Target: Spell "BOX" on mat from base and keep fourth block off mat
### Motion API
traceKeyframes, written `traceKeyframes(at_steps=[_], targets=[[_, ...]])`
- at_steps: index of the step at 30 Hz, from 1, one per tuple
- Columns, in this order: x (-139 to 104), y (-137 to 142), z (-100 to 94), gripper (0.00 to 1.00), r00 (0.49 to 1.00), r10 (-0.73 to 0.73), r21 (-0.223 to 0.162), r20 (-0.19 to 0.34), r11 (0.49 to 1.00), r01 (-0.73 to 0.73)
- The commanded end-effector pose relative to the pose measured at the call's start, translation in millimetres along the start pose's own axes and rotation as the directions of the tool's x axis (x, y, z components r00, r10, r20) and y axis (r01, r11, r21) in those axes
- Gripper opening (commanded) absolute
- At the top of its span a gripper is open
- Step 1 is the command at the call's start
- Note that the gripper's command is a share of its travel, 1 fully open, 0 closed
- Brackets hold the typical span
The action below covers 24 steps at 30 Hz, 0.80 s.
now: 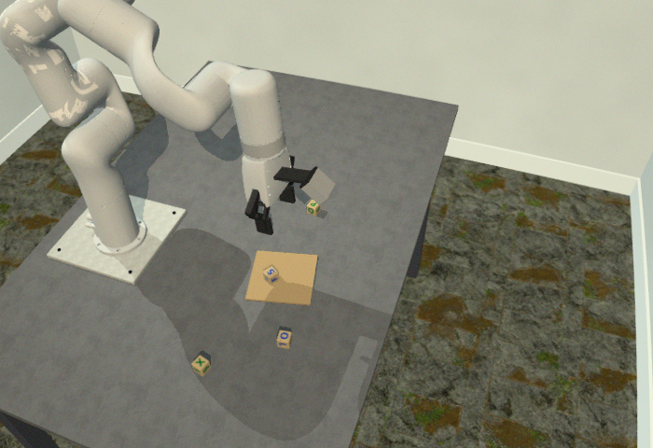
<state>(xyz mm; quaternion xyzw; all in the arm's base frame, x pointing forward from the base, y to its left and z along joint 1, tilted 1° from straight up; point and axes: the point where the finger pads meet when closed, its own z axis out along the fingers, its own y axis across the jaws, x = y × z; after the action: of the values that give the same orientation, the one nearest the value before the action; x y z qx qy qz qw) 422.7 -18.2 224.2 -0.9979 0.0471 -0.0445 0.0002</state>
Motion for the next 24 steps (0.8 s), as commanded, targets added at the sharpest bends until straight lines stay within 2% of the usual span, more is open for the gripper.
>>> traceKeyframes(at_steps=[1, 2, 4, 5, 7, 8, 10, 11, 15, 17, 20, 21, 23, 24], targets=[[20, 11, 17.7, 1.00, 0.994, 0.048, 0.004, -0.096, 0.999, -0.047], [27, 18, 25.8, 1.00, 0.988, 0.077, 0.008, -0.135, 0.997, -0.077], [27, 18, 25.8, 1.00, 0.988, 0.077, 0.008, -0.135, 0.997, -0.077], [33, 24, 33.2, 1.00, 0.979, 0.106, 0.013, -0.173, 0.994, -0.106], [33, 24, 33.2, 1.00, 0.979, 0.106, 0.013, -0.173, 0.994, -0.106], [38, 31, 39.9, 1.00, 0.968, 0.134, 0.018, -0.210, 0.991, -0.134], [38, 31, 39.9, 1.00, 0.968, 0.134, 0.018, -0.210, 0.991, -0.134], [43, 38, 46.0, 1.00, 0.956, 0.161, 0.025, -0.246, 0.987, -0.160], [43, 38, 46.0, 1.00, 0.956, 0.161, 0.025, -0.246, 0.987, -0.160], [50, 52, 56.2, 1.00, 0.925, 0.212, 0.040, -0.314, 0.977, -0.211], [50, 52, 56.2, 1.00, 0.925, 0.212, 0.040, -0.314, 0.977, -0.211], [52, 58, 60.4, 1.00, 0.908, 0.236, 0.049, -0.346, 0.971, -0.234], [52, 58, 60.4, 1.00, 0.908, 0.236, 0.049, -0.346, 0.971, -0.234], [54, 65, 64.0, 1.00, 0.890, 0.259, 0.058, -0.377, 0.965, -0.256]])
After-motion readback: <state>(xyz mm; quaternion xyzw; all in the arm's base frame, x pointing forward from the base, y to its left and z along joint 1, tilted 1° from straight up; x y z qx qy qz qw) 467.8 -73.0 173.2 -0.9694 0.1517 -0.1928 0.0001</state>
